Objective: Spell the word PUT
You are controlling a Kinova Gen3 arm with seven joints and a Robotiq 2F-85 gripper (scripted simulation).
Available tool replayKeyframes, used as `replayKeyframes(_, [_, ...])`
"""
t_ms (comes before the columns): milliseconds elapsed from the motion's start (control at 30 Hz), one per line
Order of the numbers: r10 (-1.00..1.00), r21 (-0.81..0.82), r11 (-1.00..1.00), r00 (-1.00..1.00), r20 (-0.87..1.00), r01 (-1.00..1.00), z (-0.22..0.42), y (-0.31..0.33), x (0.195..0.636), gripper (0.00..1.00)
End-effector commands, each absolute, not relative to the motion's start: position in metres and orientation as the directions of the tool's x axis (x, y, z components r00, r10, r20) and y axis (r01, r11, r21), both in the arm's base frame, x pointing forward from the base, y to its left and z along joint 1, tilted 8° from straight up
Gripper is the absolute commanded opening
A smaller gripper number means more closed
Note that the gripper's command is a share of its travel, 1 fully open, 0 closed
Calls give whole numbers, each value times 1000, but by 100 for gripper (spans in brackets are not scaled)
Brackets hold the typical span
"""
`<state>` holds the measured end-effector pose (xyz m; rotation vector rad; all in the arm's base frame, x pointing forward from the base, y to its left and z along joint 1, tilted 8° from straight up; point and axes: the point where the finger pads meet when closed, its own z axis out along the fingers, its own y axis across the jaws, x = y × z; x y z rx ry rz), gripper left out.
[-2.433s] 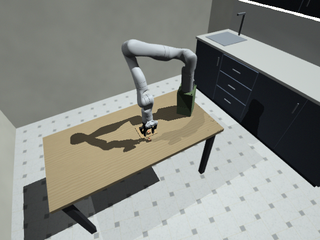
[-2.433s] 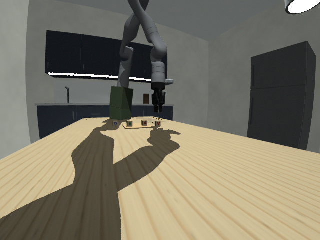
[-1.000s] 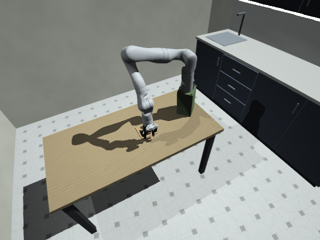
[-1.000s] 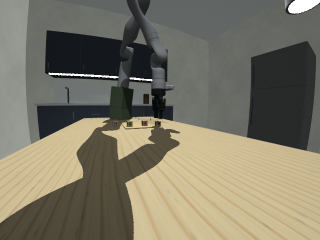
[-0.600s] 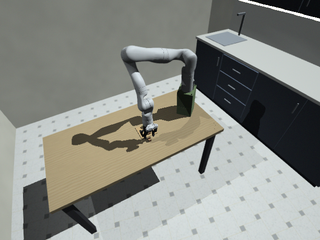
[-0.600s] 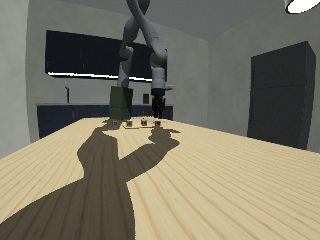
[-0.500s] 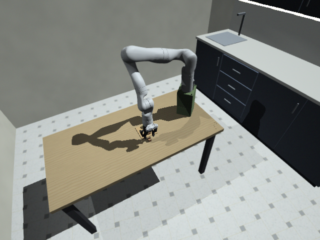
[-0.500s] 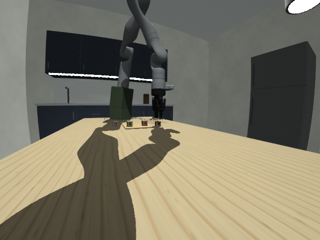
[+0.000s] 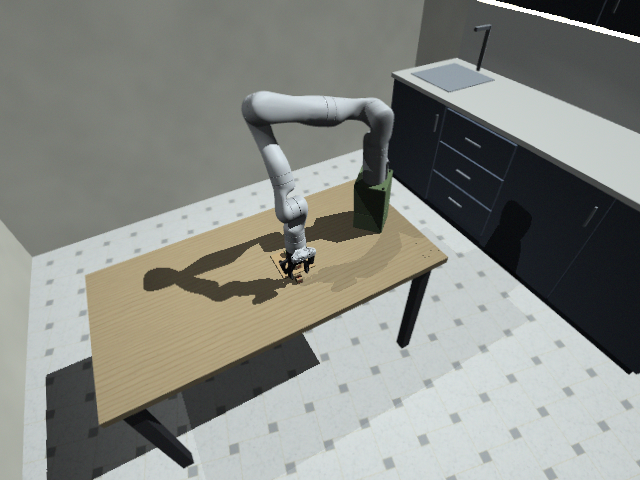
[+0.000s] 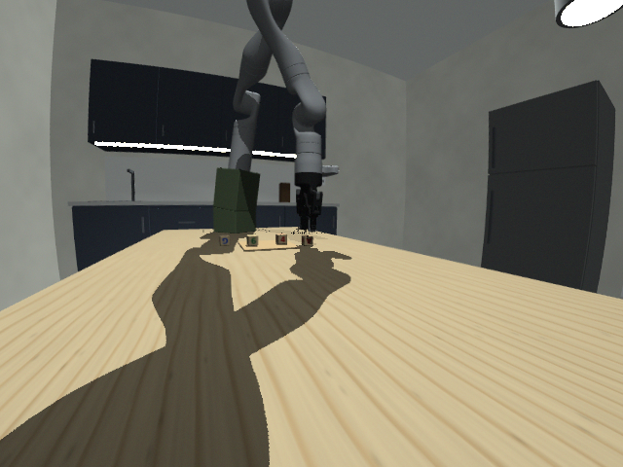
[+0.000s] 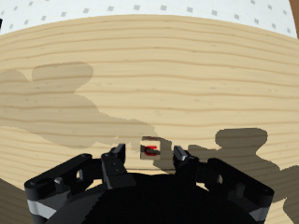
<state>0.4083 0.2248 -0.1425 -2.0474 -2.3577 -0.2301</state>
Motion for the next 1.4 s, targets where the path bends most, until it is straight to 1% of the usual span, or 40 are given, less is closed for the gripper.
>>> replayKeyframes(0, [985,109,130,-141,102,985,-143,225,411,62])
replayKeyframes(1367, [983,110,140,-152,101,984,-143,223,413,62])
